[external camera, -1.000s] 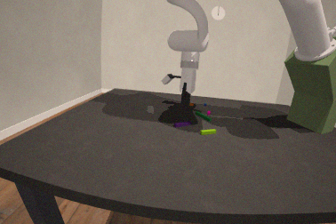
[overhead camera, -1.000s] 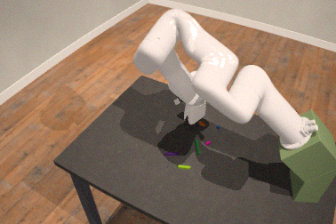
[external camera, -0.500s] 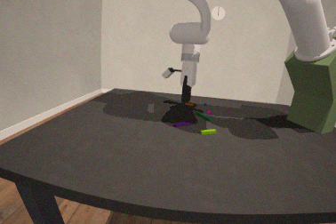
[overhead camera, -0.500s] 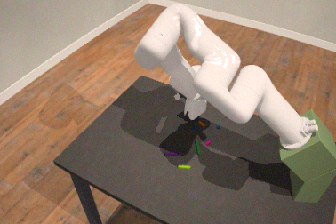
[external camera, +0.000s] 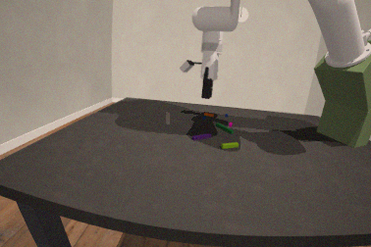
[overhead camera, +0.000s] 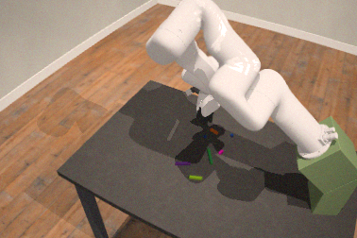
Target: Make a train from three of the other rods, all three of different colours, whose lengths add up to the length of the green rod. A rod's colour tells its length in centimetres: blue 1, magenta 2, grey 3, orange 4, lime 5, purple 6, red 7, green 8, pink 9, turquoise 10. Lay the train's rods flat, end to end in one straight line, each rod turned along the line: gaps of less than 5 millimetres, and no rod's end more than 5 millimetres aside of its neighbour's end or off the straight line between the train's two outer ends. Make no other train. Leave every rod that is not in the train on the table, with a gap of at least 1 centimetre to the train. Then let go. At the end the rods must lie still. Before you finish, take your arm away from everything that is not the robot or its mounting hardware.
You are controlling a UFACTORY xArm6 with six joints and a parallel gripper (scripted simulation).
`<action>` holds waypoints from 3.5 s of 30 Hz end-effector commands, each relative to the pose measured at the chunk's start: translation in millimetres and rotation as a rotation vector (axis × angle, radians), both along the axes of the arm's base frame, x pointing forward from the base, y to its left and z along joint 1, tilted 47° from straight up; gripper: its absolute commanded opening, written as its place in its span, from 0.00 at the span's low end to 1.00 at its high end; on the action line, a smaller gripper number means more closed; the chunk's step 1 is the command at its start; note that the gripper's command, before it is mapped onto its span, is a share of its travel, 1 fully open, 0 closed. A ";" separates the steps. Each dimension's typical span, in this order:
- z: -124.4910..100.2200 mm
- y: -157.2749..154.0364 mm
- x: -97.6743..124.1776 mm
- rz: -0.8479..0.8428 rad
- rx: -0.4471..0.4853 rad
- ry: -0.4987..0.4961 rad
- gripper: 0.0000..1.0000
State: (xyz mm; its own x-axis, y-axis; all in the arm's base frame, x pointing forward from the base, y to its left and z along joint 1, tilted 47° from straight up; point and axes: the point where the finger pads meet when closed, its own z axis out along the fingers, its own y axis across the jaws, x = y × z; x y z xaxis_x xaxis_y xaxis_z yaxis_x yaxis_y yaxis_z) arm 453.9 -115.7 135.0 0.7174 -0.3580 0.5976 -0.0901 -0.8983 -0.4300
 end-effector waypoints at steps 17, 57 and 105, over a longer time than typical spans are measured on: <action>4.4 -1.3 -3.4 0.001 0.001 0.001 1.00; -29.1 37.6 -27.7 0.520 -0.517 -0.210 1.00; -63.2 71.4 -62.2 1.054 -1.073 -0.396 0.24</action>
